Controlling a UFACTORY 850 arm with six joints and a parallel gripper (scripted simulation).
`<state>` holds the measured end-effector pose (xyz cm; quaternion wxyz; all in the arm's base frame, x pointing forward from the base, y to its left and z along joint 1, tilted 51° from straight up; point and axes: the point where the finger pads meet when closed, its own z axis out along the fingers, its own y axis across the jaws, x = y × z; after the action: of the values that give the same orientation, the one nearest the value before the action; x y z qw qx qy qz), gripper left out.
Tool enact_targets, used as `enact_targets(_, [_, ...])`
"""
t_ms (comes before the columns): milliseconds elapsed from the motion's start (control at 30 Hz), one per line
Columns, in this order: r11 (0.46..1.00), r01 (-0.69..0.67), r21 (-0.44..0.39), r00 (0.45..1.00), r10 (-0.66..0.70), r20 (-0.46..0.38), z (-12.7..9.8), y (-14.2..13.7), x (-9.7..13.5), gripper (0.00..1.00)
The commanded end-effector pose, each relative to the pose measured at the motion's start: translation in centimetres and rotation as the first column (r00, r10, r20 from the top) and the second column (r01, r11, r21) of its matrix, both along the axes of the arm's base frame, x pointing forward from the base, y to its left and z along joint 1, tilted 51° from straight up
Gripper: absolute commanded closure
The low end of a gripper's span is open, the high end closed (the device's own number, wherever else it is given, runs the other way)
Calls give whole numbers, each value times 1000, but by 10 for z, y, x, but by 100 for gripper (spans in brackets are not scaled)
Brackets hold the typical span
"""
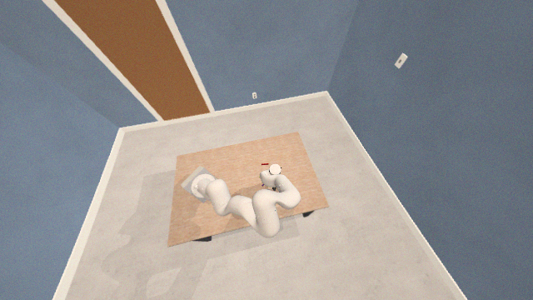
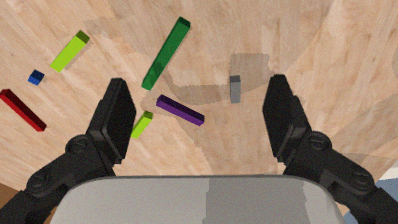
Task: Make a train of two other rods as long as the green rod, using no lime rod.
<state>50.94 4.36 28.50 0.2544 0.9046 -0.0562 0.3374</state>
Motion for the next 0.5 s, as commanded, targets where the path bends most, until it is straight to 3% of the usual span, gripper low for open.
enact_targets(0, [991, 102, 92, 990, -110, 91, -13, 28, 13, 0])
enact_targets(133, [982, 135, 130, 982, -150, 116, -18, 39, 16, 0])
enact_targets(200, [960, 194, 202, 961, -228, 159, -29, 59, 21, 0])
enact_targets(467, [898, 284, 336, 903, -368, 221, -51, 98, 28, 0])
